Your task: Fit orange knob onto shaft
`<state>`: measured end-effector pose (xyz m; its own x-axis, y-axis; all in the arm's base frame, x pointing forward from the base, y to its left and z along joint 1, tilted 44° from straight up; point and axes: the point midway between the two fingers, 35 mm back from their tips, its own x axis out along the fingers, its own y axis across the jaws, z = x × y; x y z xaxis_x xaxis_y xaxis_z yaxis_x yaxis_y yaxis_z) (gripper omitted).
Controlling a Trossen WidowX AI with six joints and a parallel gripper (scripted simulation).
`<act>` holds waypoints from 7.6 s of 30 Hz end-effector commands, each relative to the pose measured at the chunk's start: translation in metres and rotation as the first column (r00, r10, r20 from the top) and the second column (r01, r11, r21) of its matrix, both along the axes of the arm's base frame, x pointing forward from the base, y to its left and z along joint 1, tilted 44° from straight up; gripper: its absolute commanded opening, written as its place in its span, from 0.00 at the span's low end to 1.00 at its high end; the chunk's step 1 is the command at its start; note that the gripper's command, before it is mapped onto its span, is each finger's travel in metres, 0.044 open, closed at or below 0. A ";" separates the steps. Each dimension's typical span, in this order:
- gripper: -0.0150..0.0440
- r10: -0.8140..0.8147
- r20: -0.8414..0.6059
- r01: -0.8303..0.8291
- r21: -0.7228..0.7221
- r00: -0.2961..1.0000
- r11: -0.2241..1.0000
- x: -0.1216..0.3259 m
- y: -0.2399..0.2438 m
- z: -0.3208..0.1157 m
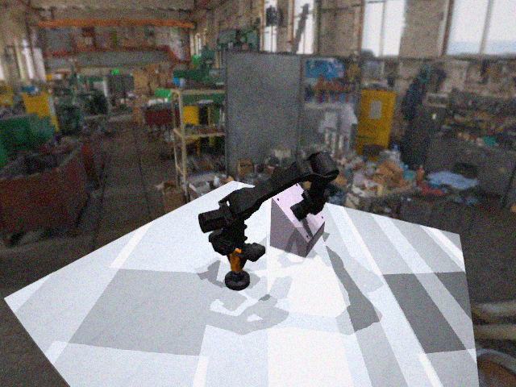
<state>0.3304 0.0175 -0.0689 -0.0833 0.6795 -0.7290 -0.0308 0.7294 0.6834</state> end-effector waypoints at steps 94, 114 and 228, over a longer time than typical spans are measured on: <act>0.25 0.002 0.012 -0.002 -0.002 1.000 1.000 -0.003 0.001 -0.002; 0.25 0.152 0.154 -0.155 0.003 0.976 0.988 0.003 -0.003 0.001; 0.25 0.420 0.420 -0.440 -0.053 0.805 0.896 -0.003 -0.002 -0.001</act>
<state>0.3259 0.0169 -0.0697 -0.0810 0.6798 -0.7289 -0.6148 0.5415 0.5734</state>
